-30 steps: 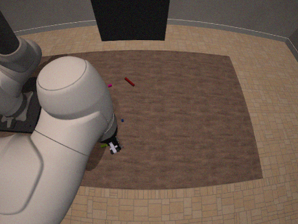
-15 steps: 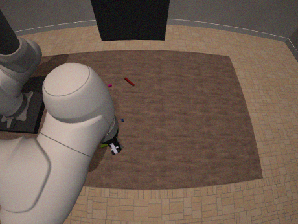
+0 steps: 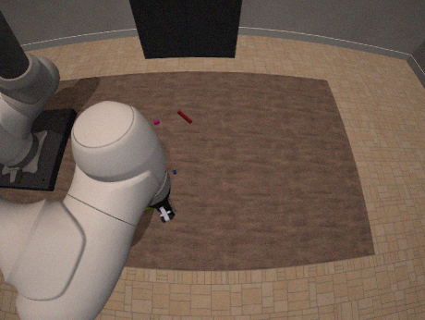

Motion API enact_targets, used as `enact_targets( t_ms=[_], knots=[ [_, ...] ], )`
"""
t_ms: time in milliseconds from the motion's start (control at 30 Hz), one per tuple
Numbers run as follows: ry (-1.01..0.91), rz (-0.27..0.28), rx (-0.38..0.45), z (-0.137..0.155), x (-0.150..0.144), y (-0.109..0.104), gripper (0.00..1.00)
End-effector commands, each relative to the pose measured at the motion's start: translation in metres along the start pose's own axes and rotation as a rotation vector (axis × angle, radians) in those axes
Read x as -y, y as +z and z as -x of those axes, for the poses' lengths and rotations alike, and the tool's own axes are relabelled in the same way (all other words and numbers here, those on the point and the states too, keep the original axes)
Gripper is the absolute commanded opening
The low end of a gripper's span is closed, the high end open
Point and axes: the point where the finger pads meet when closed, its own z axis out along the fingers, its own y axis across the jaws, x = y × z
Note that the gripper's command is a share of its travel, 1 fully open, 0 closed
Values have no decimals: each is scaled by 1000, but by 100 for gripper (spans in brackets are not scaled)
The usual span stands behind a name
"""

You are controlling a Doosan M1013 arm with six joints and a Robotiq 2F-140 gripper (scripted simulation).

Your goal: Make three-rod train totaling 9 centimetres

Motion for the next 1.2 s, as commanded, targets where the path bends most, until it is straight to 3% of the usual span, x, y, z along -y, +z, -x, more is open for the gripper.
enact_targets(
  t_ms=[0, 1167],
  knots=[
    [0, 0, 0, 0, 0, 4, 15],
    [0, 0, 0, 0, 0, 15, 15]
  ],
)
